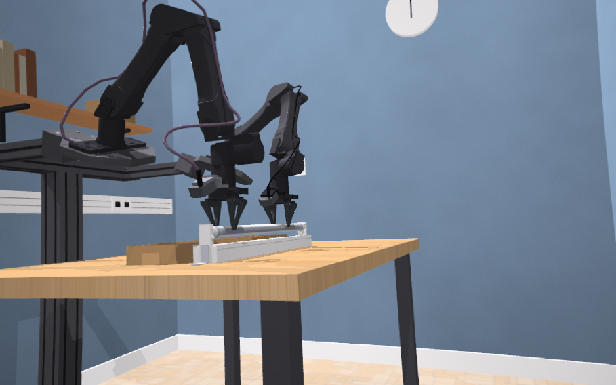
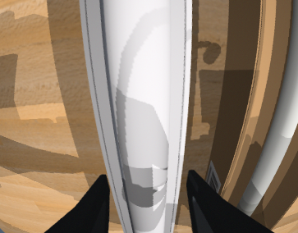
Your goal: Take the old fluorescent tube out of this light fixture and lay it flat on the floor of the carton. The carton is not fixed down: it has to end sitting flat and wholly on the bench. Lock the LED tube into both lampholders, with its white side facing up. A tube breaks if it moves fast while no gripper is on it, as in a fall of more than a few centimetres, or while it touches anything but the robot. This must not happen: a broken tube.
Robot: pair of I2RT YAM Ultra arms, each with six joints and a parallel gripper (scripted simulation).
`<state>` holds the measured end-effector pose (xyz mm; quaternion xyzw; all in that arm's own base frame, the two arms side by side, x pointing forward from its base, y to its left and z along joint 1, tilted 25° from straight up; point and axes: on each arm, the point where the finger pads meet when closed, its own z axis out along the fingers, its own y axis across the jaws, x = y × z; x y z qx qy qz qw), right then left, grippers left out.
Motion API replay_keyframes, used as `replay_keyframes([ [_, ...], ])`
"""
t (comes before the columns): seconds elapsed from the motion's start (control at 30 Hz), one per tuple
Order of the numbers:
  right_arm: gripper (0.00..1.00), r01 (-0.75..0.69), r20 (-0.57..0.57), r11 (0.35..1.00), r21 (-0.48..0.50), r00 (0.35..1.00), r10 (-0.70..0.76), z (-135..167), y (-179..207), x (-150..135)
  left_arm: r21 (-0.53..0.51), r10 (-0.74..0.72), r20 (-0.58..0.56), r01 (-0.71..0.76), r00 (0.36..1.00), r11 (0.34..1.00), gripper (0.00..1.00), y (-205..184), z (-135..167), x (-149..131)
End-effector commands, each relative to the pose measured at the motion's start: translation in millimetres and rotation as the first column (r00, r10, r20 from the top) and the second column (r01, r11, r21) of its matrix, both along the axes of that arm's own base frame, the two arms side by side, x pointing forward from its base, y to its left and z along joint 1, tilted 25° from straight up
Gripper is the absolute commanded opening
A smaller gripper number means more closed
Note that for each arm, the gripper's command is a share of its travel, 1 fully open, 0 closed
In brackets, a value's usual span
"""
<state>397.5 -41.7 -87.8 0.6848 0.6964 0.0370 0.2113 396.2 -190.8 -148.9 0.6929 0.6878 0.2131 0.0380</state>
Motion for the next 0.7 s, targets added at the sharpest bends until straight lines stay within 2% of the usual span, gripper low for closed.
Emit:
replay_keyframes([
  [0.0,0.49,-0.006,-0.005,1.0,-0.006,1.0,0.006,10,5,-6,-0.006,-0.015,-0.009,0.015,1.0,1.0,0.49,-9,10,-9],
  [0.1,0.49,0.0,-0.029,1.0,-0.007,1.0,-0.001,17,7,-17,0.016,-0.004,-0.017,0.004,1.0,1.0,0.49,-5,19,-17],
  [0.2,0.49,0.002,-0.009,1.0,-0.007,1.0,-0.002,34,9,-11,0.005,-0.006,-0.011,0.006,1.0,1.0,0.49,-11,30,-18],
  [0.47,0.49,0.001,-0.018,1.0,-0.009,1.0,-0.001,53,16,-28,0.007,-0.008,-0.009,0.008,1.0,1.0,0.49,-17,53,-29],
  [0.6,0.49,-0.005,-0.009,1.0,-0.008,1.0,0.005,47,15,-23,0.005,-0.016,-0.021,0.016,1.0,1.0,0.49,-16,41,-29],
  [0.67,0.49,-0.01,-0.011,1.0,-0.009,1.0,0.01,39,16,-24,-0.002,-0.008,-0.009,0.008,1.0,1.0,0.49,-8,35,-20],
])
